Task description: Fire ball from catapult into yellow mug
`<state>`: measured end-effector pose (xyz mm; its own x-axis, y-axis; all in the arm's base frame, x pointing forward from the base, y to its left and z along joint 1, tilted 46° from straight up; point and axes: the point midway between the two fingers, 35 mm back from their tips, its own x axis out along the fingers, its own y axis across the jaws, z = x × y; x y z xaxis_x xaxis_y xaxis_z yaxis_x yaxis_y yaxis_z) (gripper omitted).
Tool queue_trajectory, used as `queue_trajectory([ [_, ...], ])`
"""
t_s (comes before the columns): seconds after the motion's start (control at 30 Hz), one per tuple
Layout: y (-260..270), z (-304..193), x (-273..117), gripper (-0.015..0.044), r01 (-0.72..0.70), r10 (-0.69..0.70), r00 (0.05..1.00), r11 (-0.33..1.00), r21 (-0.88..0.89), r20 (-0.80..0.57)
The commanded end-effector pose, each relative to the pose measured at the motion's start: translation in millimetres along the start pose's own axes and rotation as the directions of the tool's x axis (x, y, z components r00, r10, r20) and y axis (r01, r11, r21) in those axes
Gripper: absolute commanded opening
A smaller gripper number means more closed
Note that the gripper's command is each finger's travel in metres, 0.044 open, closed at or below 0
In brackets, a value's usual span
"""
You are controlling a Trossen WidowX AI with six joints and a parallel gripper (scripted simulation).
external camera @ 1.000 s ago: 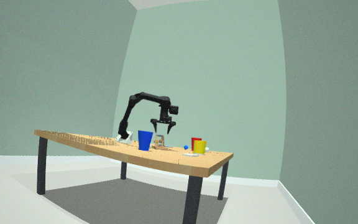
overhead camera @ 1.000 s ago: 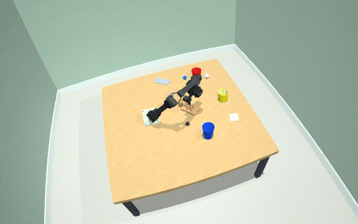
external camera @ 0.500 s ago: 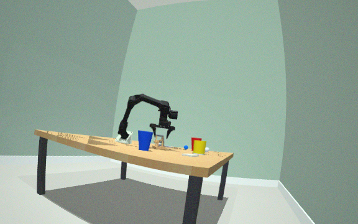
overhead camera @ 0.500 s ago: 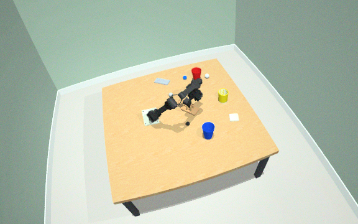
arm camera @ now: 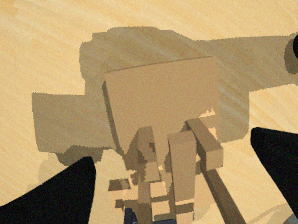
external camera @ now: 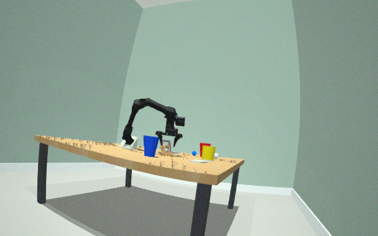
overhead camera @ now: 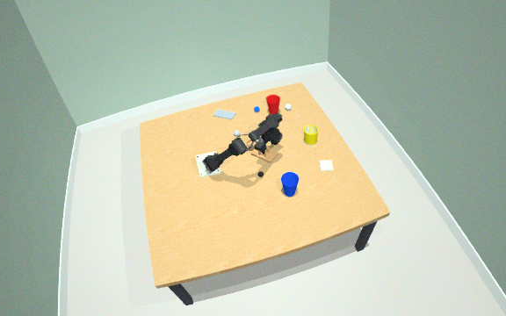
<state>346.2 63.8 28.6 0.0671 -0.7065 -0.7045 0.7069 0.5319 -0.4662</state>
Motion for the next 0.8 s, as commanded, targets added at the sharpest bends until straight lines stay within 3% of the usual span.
queue_trajectory([
  [0.0, -1.1, 0.5, 9.4, 0.0440, 0.005, -0.005, 1.000, 1.000, -0.005, 0.003],
  [0.63, -2.7, 0.4, 34.3, 0.0440, 0.007, -0.007, 1.000, 1.000, -0.005, 0.005],
  [0.77, -1.7, 0.3, 30.4, 0.0335, 0.002, -0.002, 1.000, 1.000, 0.001, 0.001],
])
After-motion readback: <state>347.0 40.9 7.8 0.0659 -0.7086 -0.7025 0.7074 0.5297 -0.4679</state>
